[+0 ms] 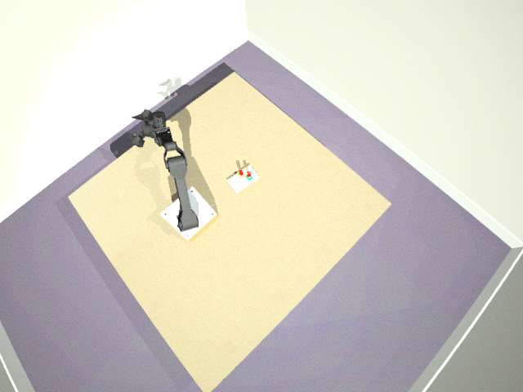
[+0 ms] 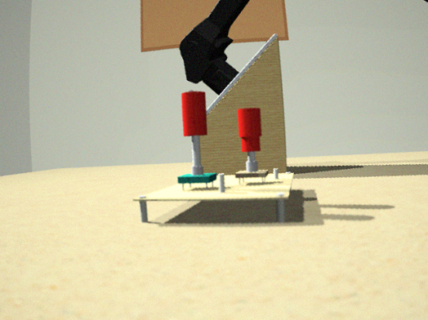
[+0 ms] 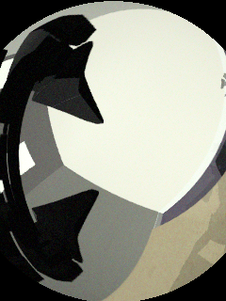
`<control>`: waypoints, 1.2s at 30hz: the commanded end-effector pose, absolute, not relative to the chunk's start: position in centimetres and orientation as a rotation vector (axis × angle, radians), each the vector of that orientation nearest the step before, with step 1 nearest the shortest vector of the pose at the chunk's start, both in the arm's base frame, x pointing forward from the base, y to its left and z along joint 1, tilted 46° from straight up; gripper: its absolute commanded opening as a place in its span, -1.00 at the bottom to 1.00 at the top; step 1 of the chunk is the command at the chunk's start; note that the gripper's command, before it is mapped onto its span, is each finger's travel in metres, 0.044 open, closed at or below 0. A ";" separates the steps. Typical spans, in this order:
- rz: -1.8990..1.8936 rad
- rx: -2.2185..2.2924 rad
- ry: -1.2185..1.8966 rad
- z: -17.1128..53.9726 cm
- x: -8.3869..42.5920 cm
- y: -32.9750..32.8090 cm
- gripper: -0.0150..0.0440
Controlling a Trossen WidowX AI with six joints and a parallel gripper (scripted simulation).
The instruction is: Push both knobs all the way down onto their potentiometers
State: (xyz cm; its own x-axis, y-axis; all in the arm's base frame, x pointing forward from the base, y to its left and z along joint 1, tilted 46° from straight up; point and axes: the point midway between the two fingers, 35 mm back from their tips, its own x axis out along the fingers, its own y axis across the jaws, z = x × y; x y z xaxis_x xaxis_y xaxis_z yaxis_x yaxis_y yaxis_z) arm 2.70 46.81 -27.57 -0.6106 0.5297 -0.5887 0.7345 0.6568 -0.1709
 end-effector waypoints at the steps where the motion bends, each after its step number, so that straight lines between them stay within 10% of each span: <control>1: -0.550 0.986 2.371 -27.6 2.9 46.8 0.78; 15: -0.617 1.087 1.895 -25.3 15.3 44.6 -0.47; 36: -0.829 0.798 1.271 -16.4 30.6 30.1 -0.49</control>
